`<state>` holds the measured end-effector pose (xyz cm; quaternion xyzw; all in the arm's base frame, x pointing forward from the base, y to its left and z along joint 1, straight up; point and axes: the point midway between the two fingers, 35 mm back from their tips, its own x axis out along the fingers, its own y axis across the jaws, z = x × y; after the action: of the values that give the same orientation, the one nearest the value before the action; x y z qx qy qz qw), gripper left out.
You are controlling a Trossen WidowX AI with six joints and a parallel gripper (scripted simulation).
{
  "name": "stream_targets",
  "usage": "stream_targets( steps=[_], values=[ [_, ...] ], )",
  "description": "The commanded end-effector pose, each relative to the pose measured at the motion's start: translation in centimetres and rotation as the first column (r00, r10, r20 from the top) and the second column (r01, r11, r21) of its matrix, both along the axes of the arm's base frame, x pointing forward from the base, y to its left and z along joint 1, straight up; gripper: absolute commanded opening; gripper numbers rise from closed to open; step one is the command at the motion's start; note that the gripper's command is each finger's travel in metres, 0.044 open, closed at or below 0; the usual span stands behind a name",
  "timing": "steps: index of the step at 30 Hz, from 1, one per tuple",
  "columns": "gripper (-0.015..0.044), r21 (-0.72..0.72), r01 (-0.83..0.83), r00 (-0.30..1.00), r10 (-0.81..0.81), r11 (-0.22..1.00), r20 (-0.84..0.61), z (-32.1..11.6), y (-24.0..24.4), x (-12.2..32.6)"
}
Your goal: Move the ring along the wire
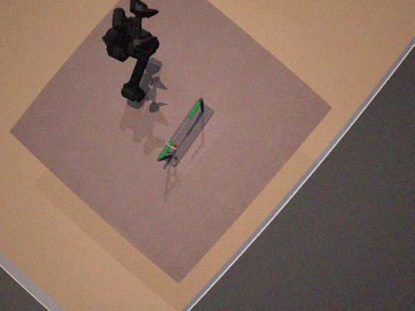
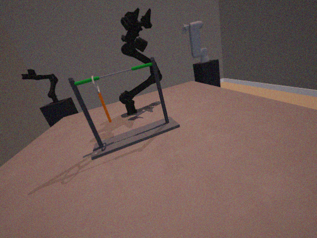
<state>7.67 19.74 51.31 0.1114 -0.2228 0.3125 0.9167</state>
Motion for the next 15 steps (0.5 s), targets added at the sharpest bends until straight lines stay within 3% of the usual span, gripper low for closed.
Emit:
stream_targets(
  steps=[1,9,15],
  values=[
    [0.0374,0.002,0.003,1.0,-0.003,1.0,0.002,0.1,-0.3,0.1],
    [0.0164,0.092,0.129,0.991,-0.132,0.987,0.027,0.5,-12.6,3.2],
    [0.016,0.139,0.235,0.972,-0.236,0.962,-0.009,-2.3,-21.4,6.5]
  ],
)
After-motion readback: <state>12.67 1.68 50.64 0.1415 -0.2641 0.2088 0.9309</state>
